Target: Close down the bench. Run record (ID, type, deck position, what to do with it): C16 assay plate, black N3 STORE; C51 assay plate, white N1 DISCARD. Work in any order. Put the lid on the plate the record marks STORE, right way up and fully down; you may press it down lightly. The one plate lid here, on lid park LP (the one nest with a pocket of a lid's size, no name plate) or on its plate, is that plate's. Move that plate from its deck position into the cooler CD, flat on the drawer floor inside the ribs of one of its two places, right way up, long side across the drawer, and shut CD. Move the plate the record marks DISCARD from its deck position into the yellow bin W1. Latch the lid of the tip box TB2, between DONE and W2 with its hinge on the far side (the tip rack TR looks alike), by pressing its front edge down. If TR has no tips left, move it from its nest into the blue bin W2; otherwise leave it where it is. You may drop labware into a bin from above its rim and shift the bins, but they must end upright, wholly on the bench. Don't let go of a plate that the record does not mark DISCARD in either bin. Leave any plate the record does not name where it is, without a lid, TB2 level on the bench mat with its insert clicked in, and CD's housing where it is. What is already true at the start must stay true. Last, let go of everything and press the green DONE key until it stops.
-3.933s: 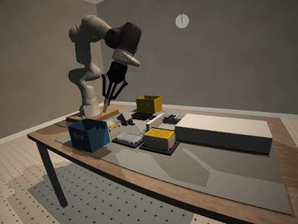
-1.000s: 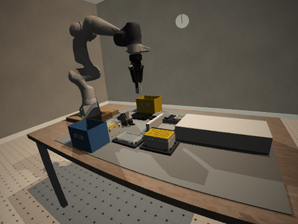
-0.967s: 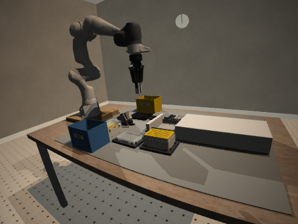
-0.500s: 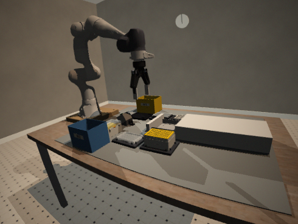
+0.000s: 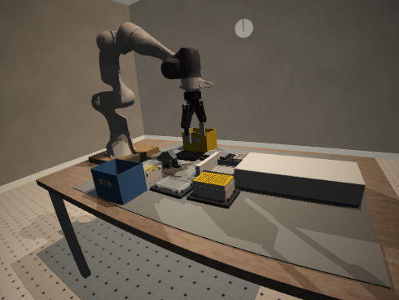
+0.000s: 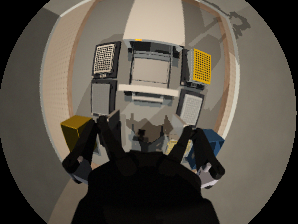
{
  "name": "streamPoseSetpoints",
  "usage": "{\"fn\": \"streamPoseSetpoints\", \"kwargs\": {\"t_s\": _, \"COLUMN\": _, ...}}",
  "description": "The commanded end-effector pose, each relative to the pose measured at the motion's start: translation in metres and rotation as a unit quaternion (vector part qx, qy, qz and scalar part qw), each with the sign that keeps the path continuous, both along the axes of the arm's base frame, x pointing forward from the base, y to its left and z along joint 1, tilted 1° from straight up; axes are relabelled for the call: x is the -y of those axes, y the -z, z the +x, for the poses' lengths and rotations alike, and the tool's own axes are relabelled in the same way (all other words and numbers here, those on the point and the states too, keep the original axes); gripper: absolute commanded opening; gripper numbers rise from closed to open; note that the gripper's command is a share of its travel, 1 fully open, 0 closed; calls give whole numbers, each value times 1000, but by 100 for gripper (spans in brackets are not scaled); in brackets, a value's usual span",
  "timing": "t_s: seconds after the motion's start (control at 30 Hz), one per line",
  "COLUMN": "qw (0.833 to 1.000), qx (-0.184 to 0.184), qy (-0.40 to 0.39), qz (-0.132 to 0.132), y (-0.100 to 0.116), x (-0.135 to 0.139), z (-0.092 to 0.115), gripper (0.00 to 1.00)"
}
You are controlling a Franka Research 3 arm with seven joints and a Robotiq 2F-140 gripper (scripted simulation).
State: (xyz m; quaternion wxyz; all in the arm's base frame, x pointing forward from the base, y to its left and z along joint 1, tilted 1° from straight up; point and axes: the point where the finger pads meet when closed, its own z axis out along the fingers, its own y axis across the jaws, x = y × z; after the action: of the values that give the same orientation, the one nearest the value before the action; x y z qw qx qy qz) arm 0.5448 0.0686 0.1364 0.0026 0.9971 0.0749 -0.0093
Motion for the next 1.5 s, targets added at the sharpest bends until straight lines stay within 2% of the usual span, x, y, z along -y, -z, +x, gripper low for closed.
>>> {"fn": "streamPoseSetpoints", "kwargs": {"t_s": 0.0, "qw": 1000, "qx": 7, "qy": 10, "qz": -1, "y": 11, "x": 0, "z": 11, "gripper": 87}}
{"fn": "streamPoseSetpoints", "kwargs": {"t_s": 0.23, "qw": 1000, "qx": 7, "qy": 10, "qz": -1, "y": 34, "x": -1, "z": 25, "gripper": 87}}
{"fn": "streamPoseSetpoints", "kwargs": {"t_s": 0.9, "qw": 1000, "qx": 7, "qy": 10, "qz": -1, "y": 35, "x": -1, "z": 26, "gripper": 87}}
{"fn": "streamPoseSetpoints", "kwargs": {"t_s": 1.47, "qw": 1000, "qx": 7, "qy": 10, "qz": -1, "y": 55, "x": -1, "z": 26, "gripper": 87}}
